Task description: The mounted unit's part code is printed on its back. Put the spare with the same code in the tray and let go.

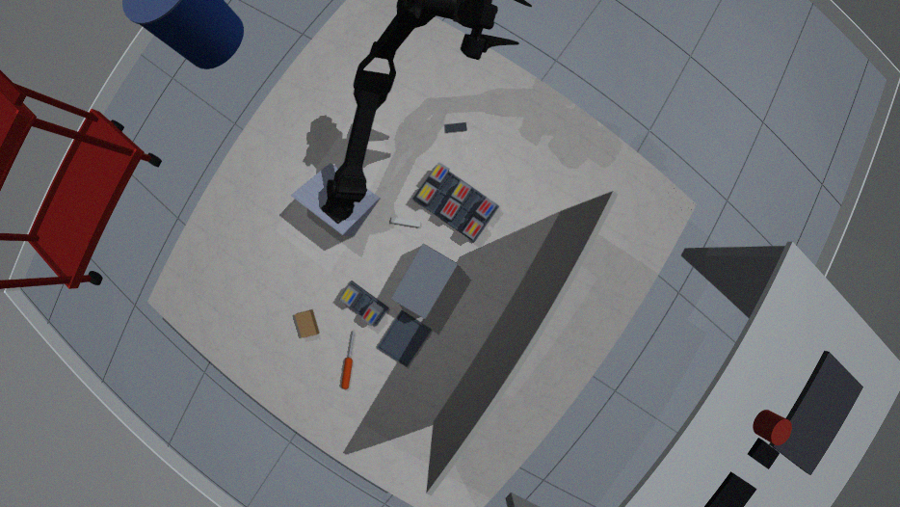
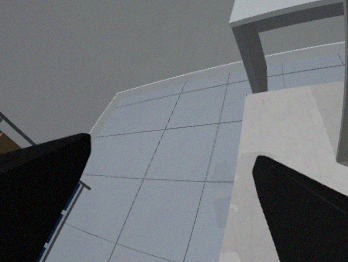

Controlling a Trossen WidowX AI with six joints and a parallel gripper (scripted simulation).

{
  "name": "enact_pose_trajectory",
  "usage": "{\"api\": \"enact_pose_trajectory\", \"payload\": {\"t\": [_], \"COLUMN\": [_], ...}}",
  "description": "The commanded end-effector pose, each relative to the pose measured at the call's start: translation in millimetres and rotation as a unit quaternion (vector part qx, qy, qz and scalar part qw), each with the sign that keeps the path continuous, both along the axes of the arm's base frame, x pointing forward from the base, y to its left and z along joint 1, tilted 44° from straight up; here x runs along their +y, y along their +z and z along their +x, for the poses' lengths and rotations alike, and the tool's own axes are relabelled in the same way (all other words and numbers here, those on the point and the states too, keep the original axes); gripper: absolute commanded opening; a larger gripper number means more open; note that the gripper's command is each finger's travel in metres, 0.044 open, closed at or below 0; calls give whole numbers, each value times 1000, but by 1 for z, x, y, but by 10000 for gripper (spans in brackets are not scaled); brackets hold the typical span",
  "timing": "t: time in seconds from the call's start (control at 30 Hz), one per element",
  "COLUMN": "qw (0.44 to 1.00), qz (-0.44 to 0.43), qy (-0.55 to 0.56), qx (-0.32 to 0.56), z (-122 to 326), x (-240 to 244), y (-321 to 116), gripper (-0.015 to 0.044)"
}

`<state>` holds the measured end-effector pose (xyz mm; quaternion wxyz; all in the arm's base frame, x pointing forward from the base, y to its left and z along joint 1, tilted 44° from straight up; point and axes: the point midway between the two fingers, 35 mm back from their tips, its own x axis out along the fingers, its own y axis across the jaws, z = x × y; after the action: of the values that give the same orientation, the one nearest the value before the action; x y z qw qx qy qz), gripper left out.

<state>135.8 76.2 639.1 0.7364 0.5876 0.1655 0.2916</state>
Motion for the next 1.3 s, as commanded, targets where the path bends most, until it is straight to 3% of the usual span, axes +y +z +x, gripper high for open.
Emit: {"api": "enact_pose_trajectory", "payload": {"t": [0.0, 0.27, 0.63, 0.9, 1.27], "qw": [1000, 1000, 994, 989, 957], "qz": [0, -7, -20, -74, -224], "qy": [0, -19, -93, -107, -44], "qx": [0, -20, 45, 70, 178], "z": [0, 12, 133, 194, 275], "x": [0, -12, -117, -152, -185], "y": [0, -1, -71, -122, -283], "gripper": [426, 440, 440, 440, 440]}}
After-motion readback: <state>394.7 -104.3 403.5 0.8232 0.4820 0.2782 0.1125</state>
